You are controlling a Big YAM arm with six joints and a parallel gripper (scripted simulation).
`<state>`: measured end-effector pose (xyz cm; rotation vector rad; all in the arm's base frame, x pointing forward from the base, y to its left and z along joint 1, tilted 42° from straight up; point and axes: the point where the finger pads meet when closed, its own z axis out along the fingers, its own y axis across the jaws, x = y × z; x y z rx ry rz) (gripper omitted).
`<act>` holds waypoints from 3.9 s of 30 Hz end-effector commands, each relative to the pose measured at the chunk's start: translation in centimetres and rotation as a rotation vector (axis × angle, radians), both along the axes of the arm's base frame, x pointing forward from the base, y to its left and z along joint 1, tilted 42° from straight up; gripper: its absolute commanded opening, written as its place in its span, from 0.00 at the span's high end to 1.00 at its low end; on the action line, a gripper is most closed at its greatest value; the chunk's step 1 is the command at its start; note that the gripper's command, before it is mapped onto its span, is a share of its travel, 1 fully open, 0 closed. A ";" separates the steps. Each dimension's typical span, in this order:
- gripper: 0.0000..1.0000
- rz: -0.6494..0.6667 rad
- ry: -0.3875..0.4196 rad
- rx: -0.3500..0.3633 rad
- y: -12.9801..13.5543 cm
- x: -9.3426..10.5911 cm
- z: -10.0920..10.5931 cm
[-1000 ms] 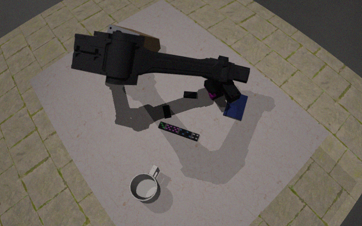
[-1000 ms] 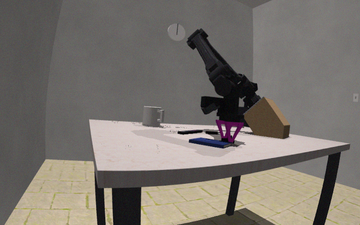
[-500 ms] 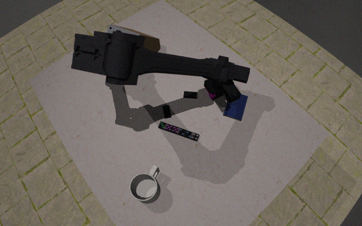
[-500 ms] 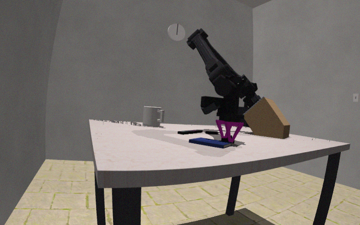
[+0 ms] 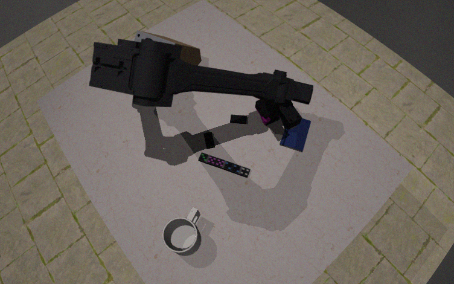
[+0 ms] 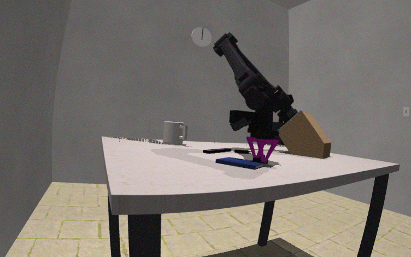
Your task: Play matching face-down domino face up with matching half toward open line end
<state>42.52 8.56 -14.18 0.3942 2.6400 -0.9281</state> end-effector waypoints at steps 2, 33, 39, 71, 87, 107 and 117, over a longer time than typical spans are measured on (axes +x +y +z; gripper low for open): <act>0.49 0.020 -0.009 0.003 2.3 -0.6 1.7; 0.49 0.013 0.002 -0.002 5.6 -2.6 5.8; 0.49 0.007 -0.028 0.014 7.7 -2.0 8.0; 0.49 0.009 -0.039 0.022 9.3 -1.3 9.9; 0.49 0.011 -0.038 0.022 9.3 -1.3 9.9; 0.49 0.319 0.203 -0.049 8.6 4.6 13.1; 0.49 0.306 0.211 -0.057 7.6 5.7 13.2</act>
